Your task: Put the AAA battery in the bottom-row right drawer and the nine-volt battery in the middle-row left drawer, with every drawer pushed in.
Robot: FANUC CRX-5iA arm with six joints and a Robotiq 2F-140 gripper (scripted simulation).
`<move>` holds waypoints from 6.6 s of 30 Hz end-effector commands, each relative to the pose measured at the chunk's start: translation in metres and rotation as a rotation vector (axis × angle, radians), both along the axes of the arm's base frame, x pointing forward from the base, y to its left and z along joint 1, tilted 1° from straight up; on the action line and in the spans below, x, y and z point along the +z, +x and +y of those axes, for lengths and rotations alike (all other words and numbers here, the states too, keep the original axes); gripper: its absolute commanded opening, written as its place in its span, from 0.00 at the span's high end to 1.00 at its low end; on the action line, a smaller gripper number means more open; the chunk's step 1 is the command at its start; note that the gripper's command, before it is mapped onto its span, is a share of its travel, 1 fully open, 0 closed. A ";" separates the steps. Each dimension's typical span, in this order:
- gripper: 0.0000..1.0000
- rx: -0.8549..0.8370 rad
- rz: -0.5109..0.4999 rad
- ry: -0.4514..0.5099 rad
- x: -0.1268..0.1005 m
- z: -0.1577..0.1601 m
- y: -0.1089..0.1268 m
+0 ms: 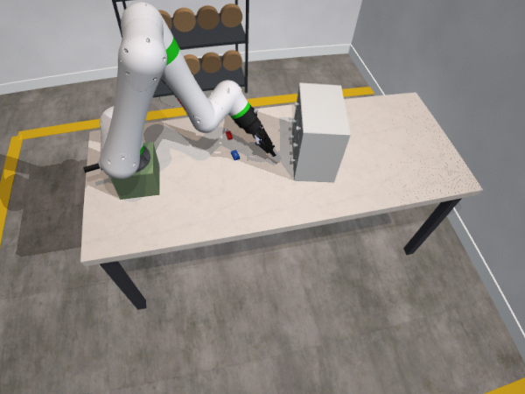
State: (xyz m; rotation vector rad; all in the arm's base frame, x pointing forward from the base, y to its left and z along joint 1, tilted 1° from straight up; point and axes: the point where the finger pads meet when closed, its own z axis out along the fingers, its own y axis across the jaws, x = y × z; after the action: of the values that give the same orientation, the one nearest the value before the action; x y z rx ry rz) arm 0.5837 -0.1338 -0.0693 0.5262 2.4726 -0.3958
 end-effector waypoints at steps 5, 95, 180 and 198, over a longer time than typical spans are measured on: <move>1.00 0.060 -0.268 0.039 0.001 0.003 -0.006; 1.00 -0.003 0.412 0.385 0.184 0.066 -0.146; 1.00 0.045 -0.037 0.163 0.152 0.169 -0.035; 1.00 0.068 -0.299 0.035 0.128 0.159 -0.013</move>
State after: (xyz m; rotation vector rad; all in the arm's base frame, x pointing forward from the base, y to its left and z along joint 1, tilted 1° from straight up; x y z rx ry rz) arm 0.5627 0.0332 0.0612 0.4959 2.4081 -0.2113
